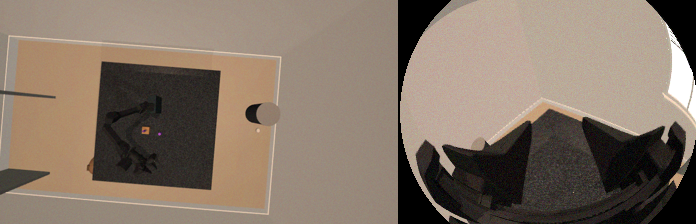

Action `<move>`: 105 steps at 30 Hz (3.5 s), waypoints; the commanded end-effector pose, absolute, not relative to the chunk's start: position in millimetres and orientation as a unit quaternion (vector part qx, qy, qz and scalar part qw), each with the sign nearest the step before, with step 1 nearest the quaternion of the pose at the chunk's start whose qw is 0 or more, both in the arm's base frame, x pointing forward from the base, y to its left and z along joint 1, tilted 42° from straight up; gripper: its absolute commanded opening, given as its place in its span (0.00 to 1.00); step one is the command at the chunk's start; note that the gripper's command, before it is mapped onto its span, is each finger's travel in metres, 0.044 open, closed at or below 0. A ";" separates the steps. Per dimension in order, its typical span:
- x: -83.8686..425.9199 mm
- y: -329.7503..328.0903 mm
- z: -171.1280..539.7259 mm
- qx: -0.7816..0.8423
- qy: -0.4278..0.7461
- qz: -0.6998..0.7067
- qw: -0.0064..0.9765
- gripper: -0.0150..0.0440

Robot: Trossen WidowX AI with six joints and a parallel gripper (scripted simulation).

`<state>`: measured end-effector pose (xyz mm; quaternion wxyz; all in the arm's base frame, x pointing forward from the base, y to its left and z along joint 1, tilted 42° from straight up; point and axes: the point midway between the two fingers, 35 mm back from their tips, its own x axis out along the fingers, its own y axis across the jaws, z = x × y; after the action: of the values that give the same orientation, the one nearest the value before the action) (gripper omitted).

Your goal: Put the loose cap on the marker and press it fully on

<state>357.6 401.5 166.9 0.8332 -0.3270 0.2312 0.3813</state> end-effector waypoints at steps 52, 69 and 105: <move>276.4 74.0 -54.9 -0.060 0.526 -0.380 0.759 0.68; 281.0 56.7 -75.7 -0.060 0.526 -0.380 0.759 0.68; 282.6 47.8 -86.3 -0.060 0.526 -0.380 0.759 0.25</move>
<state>282.2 42.3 -91.4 0.7569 -0.0612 0.5277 -0.3807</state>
